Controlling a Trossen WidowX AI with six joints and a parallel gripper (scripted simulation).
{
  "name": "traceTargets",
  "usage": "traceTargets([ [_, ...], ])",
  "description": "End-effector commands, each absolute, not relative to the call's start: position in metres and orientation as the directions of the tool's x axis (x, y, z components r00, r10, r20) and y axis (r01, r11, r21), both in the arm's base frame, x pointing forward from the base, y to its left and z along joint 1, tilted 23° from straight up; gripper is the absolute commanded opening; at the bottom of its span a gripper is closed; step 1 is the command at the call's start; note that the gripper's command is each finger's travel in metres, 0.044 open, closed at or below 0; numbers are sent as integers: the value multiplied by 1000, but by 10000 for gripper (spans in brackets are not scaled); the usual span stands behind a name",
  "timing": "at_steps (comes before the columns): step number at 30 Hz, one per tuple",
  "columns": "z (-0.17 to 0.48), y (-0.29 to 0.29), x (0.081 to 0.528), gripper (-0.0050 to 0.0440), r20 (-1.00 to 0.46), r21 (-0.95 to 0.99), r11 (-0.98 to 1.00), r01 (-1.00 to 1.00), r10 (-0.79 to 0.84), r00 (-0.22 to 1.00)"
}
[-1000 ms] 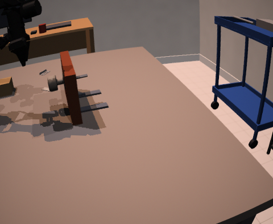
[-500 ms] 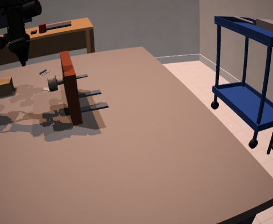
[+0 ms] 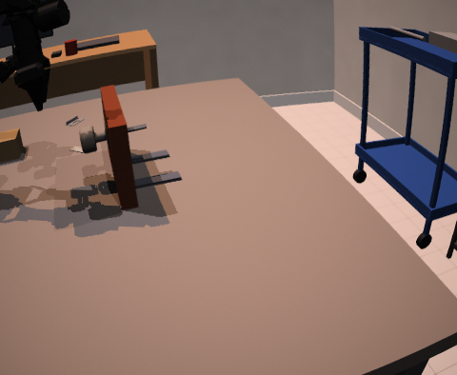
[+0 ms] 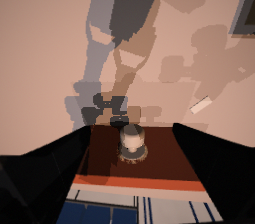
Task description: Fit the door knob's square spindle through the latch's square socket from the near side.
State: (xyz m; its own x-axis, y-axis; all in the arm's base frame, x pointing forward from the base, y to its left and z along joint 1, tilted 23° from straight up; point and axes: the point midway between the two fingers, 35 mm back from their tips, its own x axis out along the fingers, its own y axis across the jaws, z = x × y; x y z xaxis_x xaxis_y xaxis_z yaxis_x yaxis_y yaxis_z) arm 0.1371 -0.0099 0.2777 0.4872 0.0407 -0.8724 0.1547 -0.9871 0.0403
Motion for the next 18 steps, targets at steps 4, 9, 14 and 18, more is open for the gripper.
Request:
traceTargets([
  [4,278,-10,136,440,-873,40,-988,149,38,487],
  [9,278,-10,137,440,-872,40,-987,155,41,487],
  [14,278,-10,137,440,-872,40,-987,155,41,487],
  [18,278,-10,137,440,-872,40,-987,155,41,487],
])
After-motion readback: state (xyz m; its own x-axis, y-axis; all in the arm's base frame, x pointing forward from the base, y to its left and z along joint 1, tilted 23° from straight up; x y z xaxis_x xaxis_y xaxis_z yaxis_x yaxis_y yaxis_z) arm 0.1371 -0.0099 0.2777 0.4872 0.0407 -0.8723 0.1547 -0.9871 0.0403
